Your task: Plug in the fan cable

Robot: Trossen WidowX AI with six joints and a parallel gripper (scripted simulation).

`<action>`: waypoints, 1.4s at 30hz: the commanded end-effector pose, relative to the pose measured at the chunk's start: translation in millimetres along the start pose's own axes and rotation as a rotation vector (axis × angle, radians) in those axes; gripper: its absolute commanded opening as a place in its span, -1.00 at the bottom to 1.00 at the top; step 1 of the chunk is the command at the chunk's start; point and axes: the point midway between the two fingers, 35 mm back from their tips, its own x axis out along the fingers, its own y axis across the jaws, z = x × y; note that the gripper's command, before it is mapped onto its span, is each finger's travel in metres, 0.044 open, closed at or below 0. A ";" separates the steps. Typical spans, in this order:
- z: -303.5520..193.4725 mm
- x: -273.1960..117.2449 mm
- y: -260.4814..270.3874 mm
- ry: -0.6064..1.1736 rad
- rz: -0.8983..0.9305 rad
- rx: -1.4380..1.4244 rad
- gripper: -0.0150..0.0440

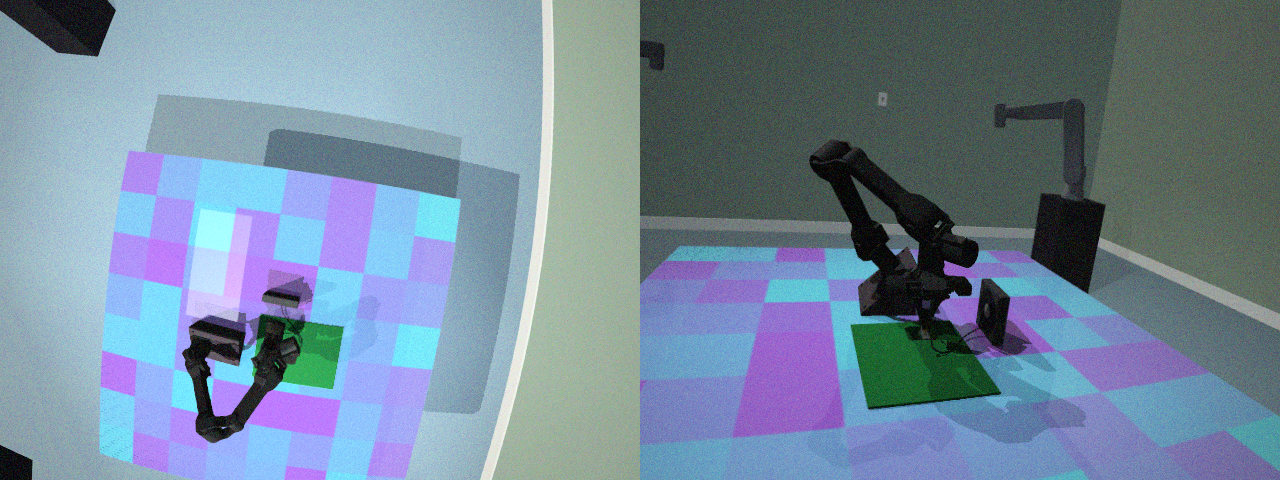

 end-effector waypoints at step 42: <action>0.0 17.0 -0.3 -0.001 -0.006 -0.007 -0.49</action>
